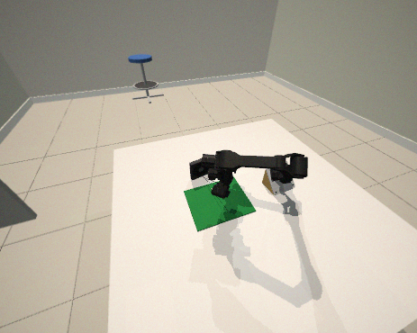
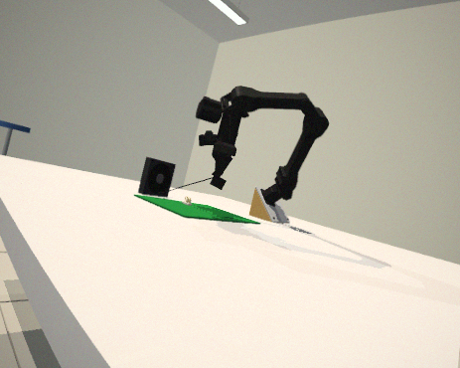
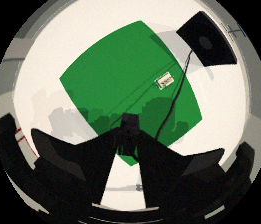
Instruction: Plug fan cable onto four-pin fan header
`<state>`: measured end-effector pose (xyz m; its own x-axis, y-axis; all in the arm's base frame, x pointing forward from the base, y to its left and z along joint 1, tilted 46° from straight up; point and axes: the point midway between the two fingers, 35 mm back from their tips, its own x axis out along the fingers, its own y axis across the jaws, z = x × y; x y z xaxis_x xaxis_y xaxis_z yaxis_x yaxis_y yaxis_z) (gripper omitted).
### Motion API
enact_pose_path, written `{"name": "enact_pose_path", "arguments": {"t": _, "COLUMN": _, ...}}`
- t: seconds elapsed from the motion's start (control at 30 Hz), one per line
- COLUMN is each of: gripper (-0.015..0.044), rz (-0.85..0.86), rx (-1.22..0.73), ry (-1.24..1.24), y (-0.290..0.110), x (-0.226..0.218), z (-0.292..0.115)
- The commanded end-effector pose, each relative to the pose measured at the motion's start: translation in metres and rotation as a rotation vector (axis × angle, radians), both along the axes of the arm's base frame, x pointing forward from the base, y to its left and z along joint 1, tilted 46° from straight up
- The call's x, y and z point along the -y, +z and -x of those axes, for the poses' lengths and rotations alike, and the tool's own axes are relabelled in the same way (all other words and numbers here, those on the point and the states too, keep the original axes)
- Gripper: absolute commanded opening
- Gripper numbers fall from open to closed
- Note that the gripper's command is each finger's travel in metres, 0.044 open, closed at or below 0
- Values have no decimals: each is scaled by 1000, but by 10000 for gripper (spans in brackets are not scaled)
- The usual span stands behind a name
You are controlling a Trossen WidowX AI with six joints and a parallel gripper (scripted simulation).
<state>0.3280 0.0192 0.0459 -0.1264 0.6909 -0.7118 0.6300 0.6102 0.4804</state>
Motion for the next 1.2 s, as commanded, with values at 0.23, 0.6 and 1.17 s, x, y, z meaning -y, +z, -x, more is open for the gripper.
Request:
{"name": "enact_pose_path", "arguments": {"t": 0.23, "gripper": 0, "rz": 116, "rx": 8, "ry": 21, "y": -9, "x": -7, "z": 7}}
{"name": "enact_pose_path", "arguments": {"t": 0.6, "gripper": 0, "rz": 269, "rx": 42, "ry": 37, "y": -22, "x": -14, "z": 13}}
{"name": "enact_pose_path", "arguments": {"t": 1.17, "gripper": 0, "rz": 495, "rx": 135, "ry": 10, "y": -36, "x": -20, "z": 17}}
